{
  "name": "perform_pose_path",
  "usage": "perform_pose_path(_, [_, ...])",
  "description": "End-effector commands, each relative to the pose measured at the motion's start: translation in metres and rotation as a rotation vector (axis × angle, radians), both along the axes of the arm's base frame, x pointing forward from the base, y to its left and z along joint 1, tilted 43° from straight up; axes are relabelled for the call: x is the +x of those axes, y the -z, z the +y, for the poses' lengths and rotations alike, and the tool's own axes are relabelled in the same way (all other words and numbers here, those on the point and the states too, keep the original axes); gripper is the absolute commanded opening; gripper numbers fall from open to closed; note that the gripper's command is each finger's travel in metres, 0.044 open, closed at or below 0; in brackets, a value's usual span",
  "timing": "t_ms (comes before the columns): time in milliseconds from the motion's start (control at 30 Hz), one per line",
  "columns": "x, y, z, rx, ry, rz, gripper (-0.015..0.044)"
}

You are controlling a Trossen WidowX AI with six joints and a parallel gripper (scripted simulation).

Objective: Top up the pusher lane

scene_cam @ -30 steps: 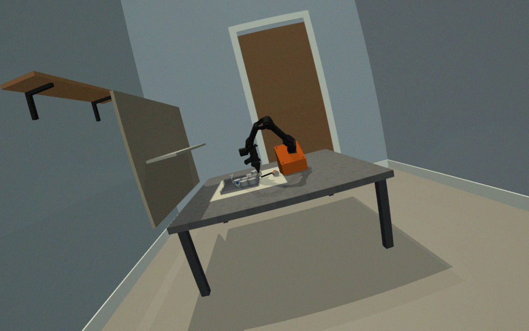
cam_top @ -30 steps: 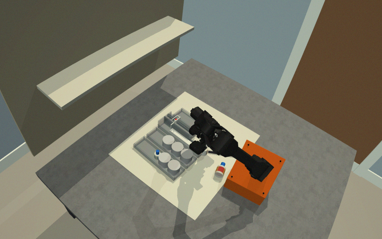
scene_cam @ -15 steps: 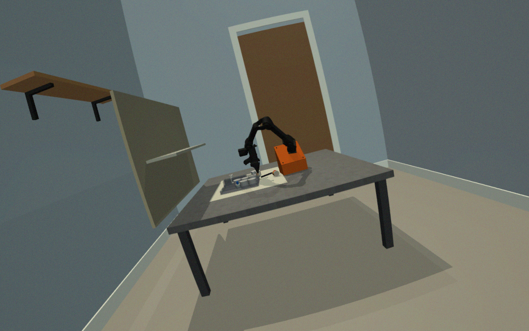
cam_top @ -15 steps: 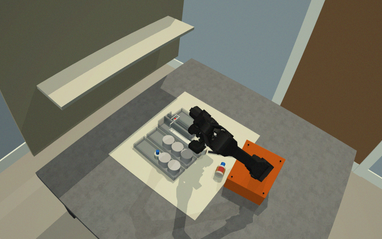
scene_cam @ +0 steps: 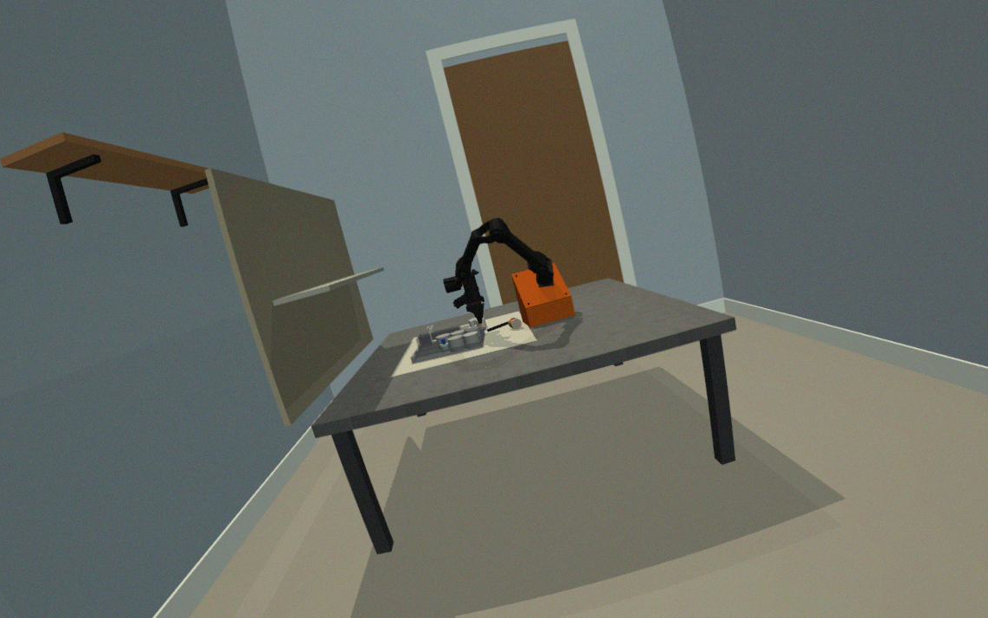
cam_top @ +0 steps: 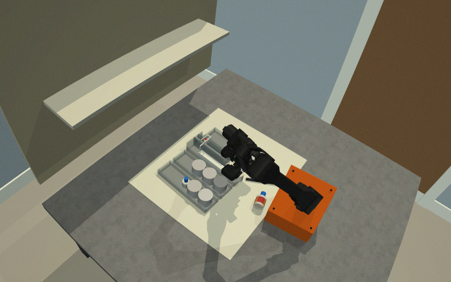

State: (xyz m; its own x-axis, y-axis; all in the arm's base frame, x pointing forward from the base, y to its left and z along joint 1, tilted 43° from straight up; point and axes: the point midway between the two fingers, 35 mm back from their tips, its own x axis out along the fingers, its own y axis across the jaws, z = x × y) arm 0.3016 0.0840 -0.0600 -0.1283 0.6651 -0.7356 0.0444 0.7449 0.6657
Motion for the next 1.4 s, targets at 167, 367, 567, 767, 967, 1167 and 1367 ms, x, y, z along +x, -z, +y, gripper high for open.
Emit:
perform_pose_path(167, [0.015,-0.004,0.000,0.002,0.005,-0.031,0.0000])
perform_pose_path(367, [0.017,-0.004,-0.001,0.002,0.005,-0.031,0.0000])
perform_pose_path(567, [0.020,-0.004,-0.001,0.002,0.005,-0.031,0.0000])
perform_pose_path(767, [0.022,-0.005,-0.001,0.002,0.005,-0.031,0.0000])
perform_pose_path(967, [0.025,-0.005,-0.001,0.002,0.005,-0.032,0.0000])
perform_pose_path(1167, [0.027,-0.006,-0.001,0.002,0.005,-0.032,0.0000])
perform_pose_path(1367, [0.029,-0.005,-0.002,0.002,0.005,-0.032,0.0000])
